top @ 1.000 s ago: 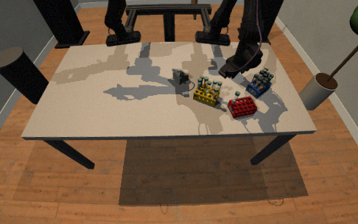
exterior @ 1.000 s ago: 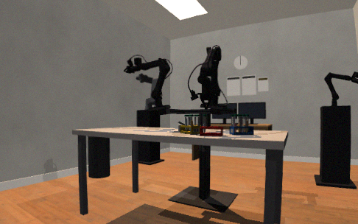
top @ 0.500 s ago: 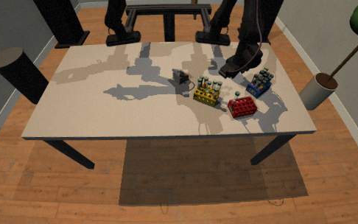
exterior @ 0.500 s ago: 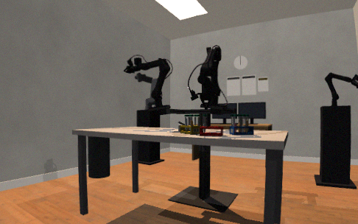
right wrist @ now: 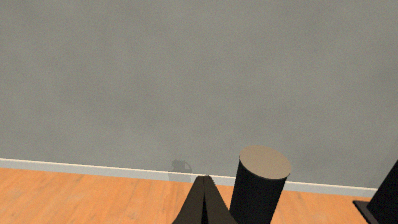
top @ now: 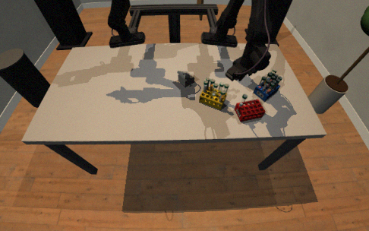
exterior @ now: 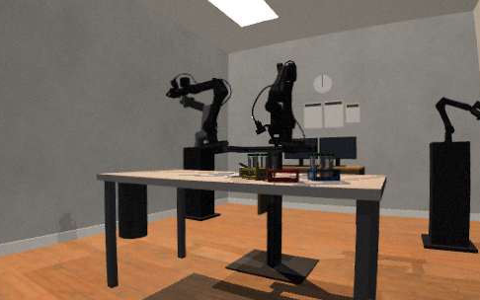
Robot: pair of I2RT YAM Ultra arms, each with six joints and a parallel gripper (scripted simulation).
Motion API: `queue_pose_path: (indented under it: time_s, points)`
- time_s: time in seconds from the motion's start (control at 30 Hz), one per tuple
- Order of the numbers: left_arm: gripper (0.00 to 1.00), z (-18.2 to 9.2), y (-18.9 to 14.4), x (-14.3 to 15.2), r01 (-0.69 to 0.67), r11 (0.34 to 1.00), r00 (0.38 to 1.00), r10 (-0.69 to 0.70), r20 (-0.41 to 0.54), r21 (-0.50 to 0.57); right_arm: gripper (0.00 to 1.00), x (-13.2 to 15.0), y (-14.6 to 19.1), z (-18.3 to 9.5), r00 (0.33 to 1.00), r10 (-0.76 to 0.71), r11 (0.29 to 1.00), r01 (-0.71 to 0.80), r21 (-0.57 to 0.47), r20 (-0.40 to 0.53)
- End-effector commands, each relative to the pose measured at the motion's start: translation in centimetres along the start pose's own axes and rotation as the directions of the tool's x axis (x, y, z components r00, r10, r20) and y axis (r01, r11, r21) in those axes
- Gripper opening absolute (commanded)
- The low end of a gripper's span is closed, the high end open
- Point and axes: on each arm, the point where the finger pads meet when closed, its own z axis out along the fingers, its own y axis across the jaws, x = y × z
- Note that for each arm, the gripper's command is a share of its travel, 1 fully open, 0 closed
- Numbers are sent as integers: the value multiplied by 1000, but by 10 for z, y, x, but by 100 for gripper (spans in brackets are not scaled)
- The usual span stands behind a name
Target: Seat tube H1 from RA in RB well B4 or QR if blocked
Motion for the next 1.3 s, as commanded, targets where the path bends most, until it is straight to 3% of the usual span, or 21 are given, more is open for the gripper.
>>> queue_pose_path:
  time_s: [0.0, 0.17, 0.47, 0.57, 0.7, 1.27]
  points:
    - [0, -7, 4, 1, 18, 999, 1000, -17, 14, -41, 0, -21, -7, -11, 1000, 11, 1000, -11, 23, 28]
    - [0, -7, 4, 1, 18, 999, 1000, -17, 14, -41, 0, -21, -7, -11, 1000, 11, 1000, -11, 23, 28]
    - [0, -7, -21, -30, 5, 999, 1000, -4, 15, -42, 0, -21, -7, -11, 1000, 11, 1000, -11, 23, 28]
    - [0, -15, -13, -39, 9, 998, 999, -7, 35, -69, 0, -21, -7, -11, 1000, 11, 1000, -11, 23, 28]
    - [0, -7, -33, -43, 5, 999, 1000, -4, 17, -41, 0, -21, -7, -11, 1000, 11, 1000, -11, 23, 28]
    - [0, -11, -25, -44, 21, 998, 999, -19, 28, -53, 0, -21, -7, -11, 1000, 11, 1000, -11, 23, 28]
